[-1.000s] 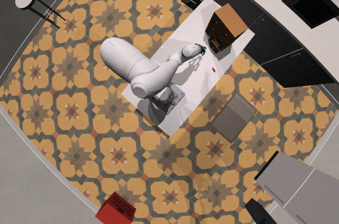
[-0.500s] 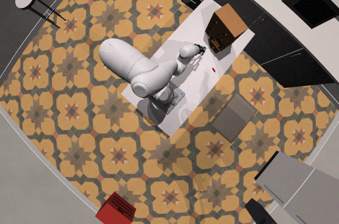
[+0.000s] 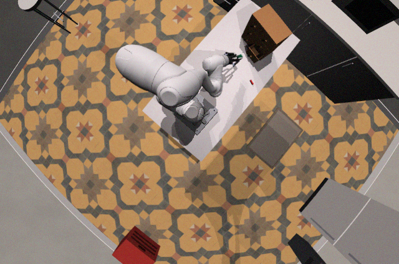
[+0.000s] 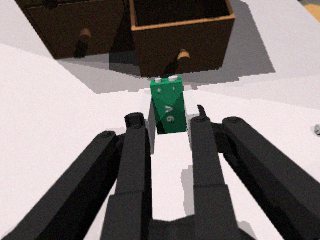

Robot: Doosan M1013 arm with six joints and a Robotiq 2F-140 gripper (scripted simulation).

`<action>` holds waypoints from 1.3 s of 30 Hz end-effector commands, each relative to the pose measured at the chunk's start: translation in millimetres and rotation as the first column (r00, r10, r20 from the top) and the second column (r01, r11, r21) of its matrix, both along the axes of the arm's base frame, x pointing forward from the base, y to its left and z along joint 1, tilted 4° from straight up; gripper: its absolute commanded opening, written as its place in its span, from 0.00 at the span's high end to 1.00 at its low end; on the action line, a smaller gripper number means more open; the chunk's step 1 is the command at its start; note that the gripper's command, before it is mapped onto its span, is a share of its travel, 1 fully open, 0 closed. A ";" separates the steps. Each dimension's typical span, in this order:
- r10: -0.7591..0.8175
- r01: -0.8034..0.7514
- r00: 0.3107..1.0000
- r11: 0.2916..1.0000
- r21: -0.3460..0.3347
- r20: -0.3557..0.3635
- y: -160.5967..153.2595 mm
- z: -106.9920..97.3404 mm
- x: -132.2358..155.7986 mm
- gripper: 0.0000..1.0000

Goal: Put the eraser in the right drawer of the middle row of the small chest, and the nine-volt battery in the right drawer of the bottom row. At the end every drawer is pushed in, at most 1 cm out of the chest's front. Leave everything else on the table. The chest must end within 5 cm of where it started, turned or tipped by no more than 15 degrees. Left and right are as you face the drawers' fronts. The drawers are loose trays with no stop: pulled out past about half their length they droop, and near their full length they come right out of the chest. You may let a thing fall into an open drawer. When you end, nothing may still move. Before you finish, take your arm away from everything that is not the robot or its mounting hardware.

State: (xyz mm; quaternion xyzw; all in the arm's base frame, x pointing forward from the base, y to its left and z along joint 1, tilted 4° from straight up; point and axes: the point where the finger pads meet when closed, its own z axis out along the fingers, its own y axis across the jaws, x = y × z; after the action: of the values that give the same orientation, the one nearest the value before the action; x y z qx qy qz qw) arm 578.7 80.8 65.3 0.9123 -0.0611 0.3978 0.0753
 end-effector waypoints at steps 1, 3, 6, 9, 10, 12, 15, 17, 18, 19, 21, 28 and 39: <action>0.048 -0.055 0.964 0.998 0.018 0.260 -4.7 -4.3 -3.1 0.86; 0.049 -0.056 0.960 0.998 0.016 0.276 -4.5 -4.4 -3.5 0.86; 0.050 -0.056 0.954 0.998 0.012 0.295 -4.6 -4.7 -3.9 0.86; 0.051 -0.057 0.950 0.998 0.009 0.308 -4.6 -4.9 -4.1 0.86; 0.051 -0.057 0.949 0.998 0.008 0.312 -4.6 -4.9 -4.2 0.86; 0.052 -0.057 0.947 0.998 0.007 0.317 -4.5 -5.0 -4.4 0.86; 0.052 -0.057 0.945 0.998 0.006 0.323 -4.4 -5.0 -4.5 0.86; 0.052 -0.057 0.945 0.998 0.006 0.323 -4.4 -5.0 -4.5 0.86; 0.052 -0.057 0.945 0.998 0.006 0.324 -4.4 -5.0 -4.6 0.86; 0.053 -0.058 0.944 0.998 0.006 0.324 -4.4 -5.0 -4.6 0.86; 0.053 -0.058 0.944 0.998 0.006 0.325 -4.4 -5.0 -4.6 0.86; 0.053 -0.058 0.944 0.998 0.006 0.325 -4.4 -5.0 -4.4 0.86; 0.053 -0.058 0.944 0.998 0.006 0.325 -5.1 -5.3 0.6 0.86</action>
State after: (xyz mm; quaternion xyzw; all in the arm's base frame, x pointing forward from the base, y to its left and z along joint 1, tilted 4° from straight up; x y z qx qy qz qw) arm 577.1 76.0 60.1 0.8362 -0.0502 0.5442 0.0462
